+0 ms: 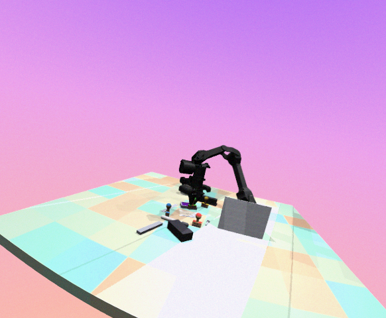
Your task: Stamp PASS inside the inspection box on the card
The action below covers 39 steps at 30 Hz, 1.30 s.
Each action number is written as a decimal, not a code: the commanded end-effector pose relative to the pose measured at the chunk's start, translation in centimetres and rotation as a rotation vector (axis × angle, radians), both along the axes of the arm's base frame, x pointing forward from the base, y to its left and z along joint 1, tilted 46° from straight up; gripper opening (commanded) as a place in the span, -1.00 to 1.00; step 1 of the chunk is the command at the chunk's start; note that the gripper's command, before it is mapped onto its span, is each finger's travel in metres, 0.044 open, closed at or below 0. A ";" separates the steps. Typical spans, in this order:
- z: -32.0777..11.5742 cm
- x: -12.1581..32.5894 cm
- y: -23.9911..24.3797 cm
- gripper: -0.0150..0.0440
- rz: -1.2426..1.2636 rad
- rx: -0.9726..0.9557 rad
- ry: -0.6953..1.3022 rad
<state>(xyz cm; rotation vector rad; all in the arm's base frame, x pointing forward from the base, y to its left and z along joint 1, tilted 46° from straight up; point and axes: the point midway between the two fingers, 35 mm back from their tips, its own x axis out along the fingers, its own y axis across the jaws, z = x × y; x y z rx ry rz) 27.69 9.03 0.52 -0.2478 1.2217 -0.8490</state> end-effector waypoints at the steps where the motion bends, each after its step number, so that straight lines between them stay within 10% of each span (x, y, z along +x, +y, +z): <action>1: -0.4 -0.1 -0.4 -0.49 0.003 -0.010 0.009; 39: -1.9 -0.1 -2.1 -0.49 0.002 -0.018 0.010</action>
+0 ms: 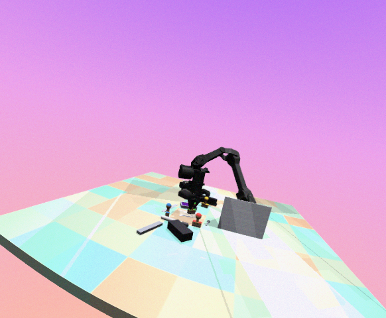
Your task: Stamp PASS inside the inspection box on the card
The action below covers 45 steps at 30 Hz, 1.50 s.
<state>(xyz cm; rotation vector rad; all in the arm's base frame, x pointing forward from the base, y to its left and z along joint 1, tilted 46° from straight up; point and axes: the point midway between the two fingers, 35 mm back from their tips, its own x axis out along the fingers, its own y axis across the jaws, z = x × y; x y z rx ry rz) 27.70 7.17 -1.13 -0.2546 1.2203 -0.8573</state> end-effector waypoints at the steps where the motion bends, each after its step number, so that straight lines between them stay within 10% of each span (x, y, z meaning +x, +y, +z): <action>1: -0.2 -0.1 -0.2 -0.49 0.004 -0.009 0.008; 45: -0.7 -0.1 -0.7 -0.49 0.004 -0.010 0.008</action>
